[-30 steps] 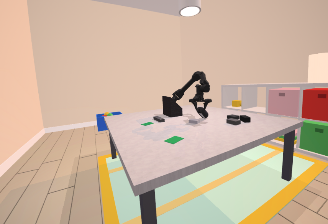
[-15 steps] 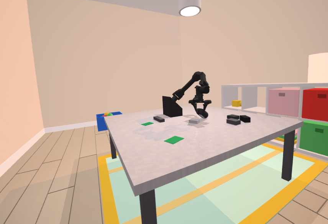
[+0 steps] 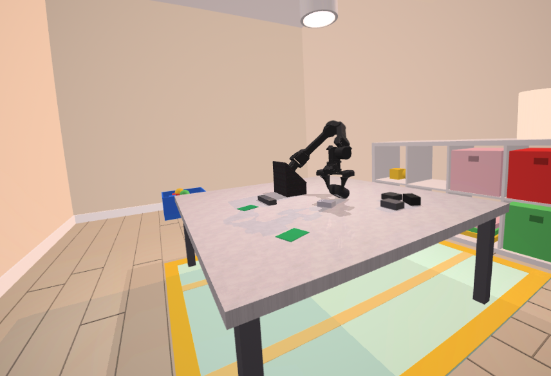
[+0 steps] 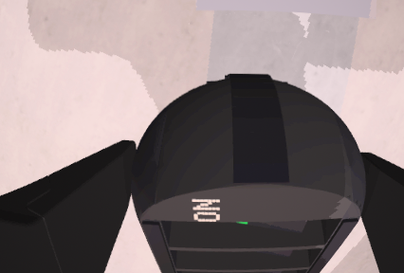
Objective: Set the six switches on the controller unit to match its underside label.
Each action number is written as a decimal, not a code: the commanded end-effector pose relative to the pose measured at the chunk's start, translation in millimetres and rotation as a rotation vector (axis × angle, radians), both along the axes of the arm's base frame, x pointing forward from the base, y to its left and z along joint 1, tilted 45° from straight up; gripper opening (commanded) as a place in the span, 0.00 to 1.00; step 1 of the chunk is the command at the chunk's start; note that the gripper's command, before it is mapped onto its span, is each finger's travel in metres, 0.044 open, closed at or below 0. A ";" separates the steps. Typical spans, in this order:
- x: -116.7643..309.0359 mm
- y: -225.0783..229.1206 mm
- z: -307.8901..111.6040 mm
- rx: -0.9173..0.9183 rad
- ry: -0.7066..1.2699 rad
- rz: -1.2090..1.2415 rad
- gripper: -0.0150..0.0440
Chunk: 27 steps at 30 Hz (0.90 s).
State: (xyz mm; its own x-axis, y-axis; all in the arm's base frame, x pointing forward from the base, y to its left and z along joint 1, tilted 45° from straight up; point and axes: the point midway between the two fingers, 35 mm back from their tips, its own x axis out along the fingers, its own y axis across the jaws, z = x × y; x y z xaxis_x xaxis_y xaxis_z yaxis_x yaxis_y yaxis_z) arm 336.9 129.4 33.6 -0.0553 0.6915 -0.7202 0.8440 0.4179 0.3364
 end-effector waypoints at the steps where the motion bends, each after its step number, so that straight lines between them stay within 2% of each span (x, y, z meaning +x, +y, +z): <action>1: -5.5 7.1 -4.6 0.010 0.021 0.013 0.83; 27: -2.0 14.0 -22.9 0.011 0.021 0.013 0.83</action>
State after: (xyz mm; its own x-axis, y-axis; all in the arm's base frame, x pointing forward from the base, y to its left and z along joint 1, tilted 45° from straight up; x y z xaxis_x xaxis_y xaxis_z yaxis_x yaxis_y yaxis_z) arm 339.0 138.6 13.6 -0.0639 0.6908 -0.7202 0.8429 0.4237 0.3316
